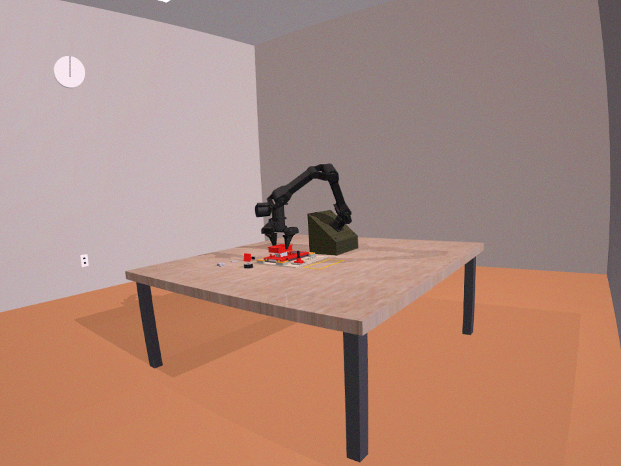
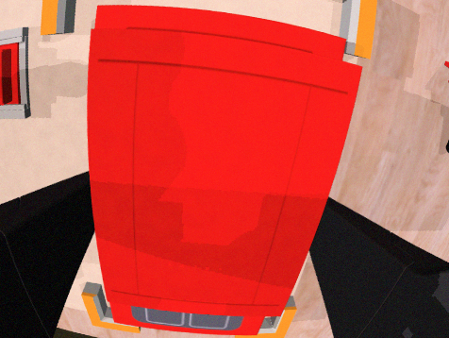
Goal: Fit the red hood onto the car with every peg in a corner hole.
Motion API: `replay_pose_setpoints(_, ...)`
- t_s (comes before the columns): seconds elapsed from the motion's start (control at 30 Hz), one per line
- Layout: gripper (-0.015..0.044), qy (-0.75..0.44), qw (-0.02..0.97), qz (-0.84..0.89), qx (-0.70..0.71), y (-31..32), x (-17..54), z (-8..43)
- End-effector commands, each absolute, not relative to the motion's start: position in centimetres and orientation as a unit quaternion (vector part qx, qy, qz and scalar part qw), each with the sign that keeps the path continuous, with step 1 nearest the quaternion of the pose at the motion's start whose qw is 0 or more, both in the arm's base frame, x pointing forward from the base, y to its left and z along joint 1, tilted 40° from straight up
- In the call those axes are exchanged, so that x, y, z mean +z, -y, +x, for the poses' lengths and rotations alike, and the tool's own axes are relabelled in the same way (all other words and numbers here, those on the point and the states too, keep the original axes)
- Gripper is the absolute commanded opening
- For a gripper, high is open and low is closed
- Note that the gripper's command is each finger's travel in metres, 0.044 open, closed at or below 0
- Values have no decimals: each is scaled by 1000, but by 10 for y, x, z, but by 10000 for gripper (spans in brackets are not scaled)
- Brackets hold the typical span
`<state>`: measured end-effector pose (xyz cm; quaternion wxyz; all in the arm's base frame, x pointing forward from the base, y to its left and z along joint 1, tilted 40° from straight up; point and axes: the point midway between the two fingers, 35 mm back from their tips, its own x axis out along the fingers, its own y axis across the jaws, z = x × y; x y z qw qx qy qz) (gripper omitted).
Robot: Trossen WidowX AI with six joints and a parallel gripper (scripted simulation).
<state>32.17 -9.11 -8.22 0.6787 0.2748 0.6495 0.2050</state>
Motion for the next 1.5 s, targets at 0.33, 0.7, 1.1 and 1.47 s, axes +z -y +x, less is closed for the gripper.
replay_pose_setpoints(0.33,0,-649,678,278,205,90,-83,322)
replay_pose_setpoints(0.7,0,-649,678,278,205,87,-86,322)
replay_pose_setpoints(1.1,0,-649,678,278,205,83,-91,323)
replay_pose_setpoints(1.47,0,-649,678,278,205,84,-91,323)
